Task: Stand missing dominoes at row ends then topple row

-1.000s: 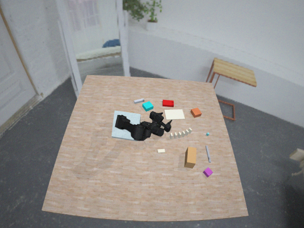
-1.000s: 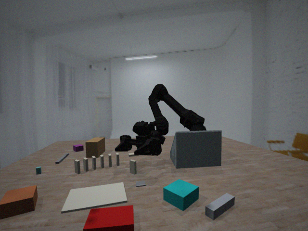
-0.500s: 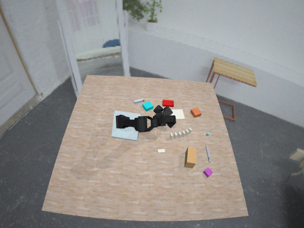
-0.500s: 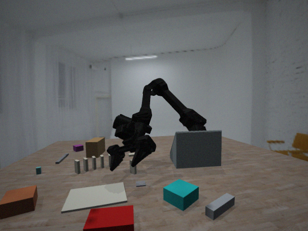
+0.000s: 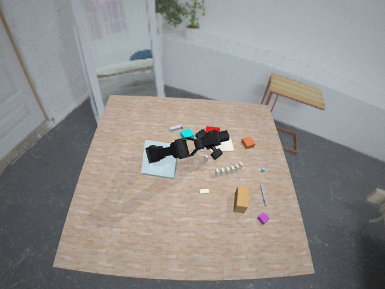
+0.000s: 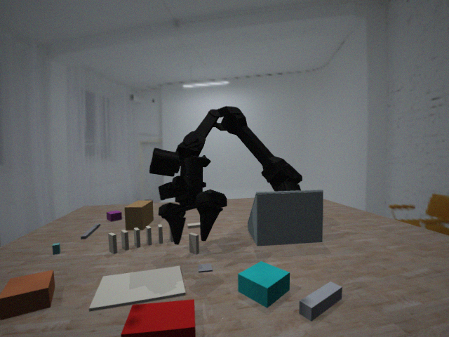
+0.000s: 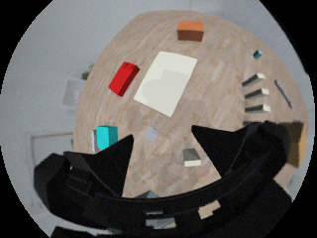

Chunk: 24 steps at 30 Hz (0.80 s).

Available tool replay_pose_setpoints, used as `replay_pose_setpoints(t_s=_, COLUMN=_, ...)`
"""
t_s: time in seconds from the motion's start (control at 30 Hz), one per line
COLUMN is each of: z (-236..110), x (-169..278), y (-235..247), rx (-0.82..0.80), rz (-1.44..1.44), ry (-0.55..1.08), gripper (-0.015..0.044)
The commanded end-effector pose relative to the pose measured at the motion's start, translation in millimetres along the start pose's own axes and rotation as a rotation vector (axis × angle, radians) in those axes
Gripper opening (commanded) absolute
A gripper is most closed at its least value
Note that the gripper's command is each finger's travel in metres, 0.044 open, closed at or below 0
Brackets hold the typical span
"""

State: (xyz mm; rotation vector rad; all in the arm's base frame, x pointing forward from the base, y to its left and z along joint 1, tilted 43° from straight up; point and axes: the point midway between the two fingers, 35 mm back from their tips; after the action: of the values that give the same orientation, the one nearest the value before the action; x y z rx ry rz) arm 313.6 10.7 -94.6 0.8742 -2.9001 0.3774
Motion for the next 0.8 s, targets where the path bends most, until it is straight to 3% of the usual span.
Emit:
replay_pose_setpoints(t_s=0.0, z=-71.7, x=15.0, y=-10.0, rx=0.301, rz=-0.040, ry=0.365, gripper=0.0440)
replay_pose_setpoints(t_s=0.5, z=-70.1, x=15.9, y=-10.6, rx=0.301, rz=-0.040, ry=0.364, gripper=0.0440)
replay_pose_setpoints(t_s=0.77, z=-13.9, x=38.5, y=-29.8, rx=0.304, rz=-0.040, ry=0.366, gripper=0.0440)
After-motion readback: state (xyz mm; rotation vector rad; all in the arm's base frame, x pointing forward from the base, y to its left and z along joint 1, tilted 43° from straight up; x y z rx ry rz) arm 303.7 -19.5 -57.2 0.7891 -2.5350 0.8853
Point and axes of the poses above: the point midway between the two fingers, 35 mm back from their tips, its own z axis out along the fingers, its own y axis across the jaws, x = y × z, and after that the axes turned 1 degree about -z, right-handed
